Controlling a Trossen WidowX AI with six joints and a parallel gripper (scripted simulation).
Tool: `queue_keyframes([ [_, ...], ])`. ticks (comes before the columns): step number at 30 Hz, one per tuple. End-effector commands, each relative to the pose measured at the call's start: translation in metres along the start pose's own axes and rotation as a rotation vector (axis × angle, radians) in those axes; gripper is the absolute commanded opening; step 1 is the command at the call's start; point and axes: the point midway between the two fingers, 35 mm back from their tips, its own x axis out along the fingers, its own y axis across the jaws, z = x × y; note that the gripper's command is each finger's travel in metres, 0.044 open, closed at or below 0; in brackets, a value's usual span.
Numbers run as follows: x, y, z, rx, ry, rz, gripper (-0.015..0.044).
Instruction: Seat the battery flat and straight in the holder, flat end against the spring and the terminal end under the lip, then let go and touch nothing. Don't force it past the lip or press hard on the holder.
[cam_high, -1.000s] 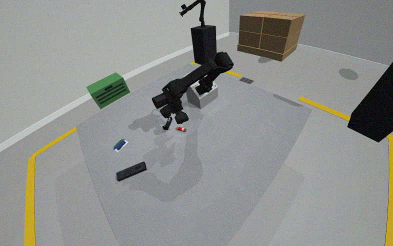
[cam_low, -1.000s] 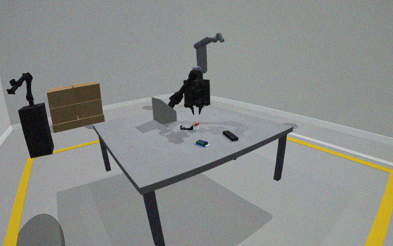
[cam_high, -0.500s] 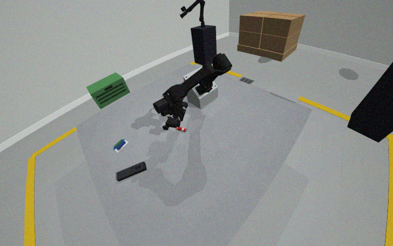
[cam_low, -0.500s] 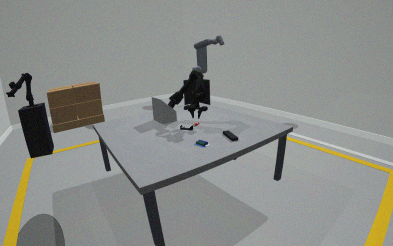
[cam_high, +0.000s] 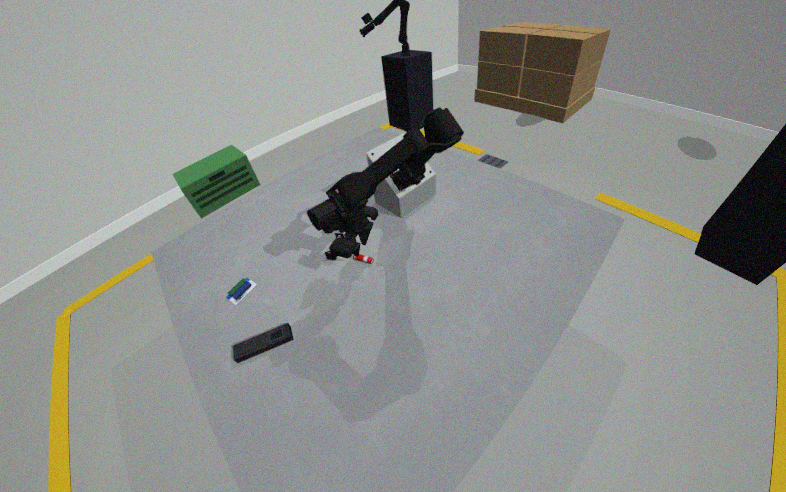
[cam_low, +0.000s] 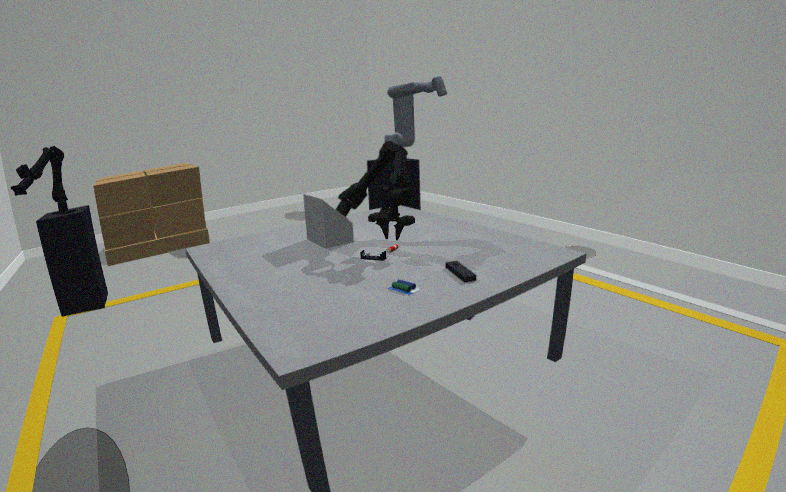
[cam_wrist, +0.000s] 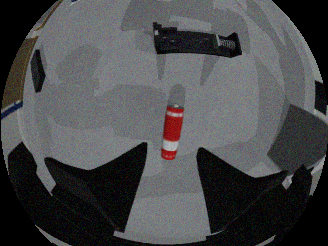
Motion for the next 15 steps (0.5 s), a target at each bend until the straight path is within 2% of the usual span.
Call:
queue_keyframes([
  [1, 0.007, 0.000, -0.001, 0.008, 0.006, 0.000, 0.0220],
  [15, 0.030, 0.000, -0.001, 0.008, 0.007, 0.000, 0.0220],
])
